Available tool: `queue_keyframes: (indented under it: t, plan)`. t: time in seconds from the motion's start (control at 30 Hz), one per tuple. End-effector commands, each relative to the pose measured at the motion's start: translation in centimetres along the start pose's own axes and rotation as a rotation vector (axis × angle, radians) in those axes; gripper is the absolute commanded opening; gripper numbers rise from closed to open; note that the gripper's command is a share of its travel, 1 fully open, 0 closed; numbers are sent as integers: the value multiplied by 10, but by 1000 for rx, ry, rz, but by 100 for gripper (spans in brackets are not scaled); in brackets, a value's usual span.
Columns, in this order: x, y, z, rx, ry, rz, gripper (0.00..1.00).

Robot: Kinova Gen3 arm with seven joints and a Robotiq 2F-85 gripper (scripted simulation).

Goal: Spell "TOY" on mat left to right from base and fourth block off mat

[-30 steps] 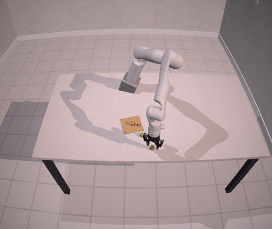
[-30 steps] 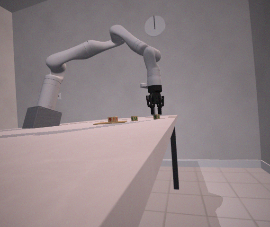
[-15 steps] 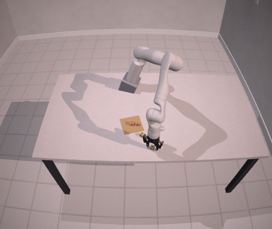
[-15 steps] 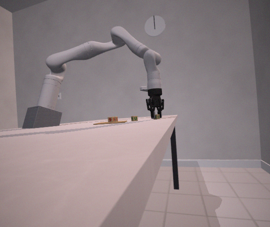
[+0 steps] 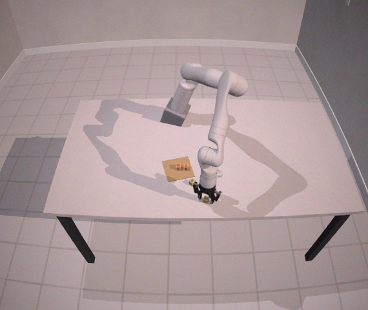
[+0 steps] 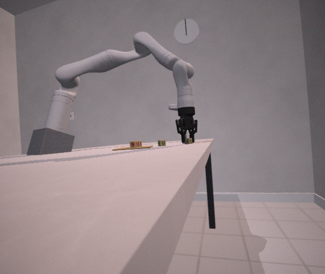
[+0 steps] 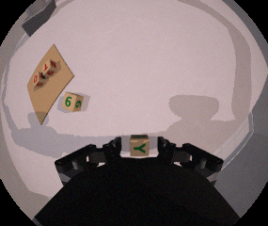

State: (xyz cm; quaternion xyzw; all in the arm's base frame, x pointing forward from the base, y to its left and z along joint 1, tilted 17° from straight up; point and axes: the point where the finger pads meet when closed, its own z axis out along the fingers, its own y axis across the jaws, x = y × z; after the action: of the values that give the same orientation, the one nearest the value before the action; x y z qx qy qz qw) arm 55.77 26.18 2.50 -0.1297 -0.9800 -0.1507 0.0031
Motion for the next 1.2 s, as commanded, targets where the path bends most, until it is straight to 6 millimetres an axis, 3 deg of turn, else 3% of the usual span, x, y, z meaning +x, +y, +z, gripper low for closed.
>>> queue_keyframes:
  t: [0.0,0.5,0.53,1.17]
  plan:
    - [-1,0,-1,-1,-2,0,41]
    - [-1,0,-1,-1,-2,0,41]
    - [-1,0,-1,-1,-2,0,21]
    - [-1,0,-1,-1,-2,0,21]
